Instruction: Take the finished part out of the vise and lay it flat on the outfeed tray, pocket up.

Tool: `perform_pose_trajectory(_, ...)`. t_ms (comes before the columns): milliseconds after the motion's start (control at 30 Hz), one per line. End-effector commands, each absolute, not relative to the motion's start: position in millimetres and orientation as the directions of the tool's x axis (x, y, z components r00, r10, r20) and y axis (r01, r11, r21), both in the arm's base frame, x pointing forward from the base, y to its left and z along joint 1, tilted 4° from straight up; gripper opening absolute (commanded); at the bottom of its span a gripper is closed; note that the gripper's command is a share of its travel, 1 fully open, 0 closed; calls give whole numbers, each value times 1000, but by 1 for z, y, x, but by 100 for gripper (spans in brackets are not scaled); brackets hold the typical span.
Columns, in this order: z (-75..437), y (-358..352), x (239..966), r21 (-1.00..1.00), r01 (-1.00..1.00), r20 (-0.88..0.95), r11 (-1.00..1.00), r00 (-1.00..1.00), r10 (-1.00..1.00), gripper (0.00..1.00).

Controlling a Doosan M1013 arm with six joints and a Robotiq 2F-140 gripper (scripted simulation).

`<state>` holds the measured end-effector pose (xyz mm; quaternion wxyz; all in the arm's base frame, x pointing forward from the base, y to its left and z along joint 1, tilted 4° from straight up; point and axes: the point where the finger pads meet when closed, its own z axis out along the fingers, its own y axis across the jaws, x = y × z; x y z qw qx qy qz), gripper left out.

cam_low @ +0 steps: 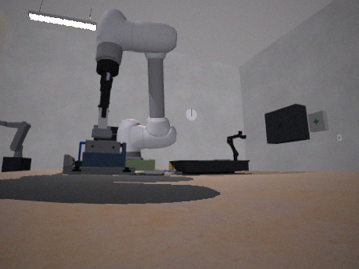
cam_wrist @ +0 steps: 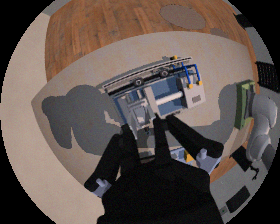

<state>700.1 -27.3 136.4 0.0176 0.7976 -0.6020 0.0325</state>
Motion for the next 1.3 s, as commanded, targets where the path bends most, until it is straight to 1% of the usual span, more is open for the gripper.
perform_pose_trajectory(0,141,-27,700,-11,-961,73,-275,273,-959,0)
perform_pose_trajectory(600,150,-25,700,-11,-962,73,-274,273,-959,0)
perform_pose_trajectory(800,148,-6,703,-12,-964,72,-266,265,-962,0)
perform_pose_trajectory(1267,138,146,712,-16,-979,70,-203,202,-977,0)
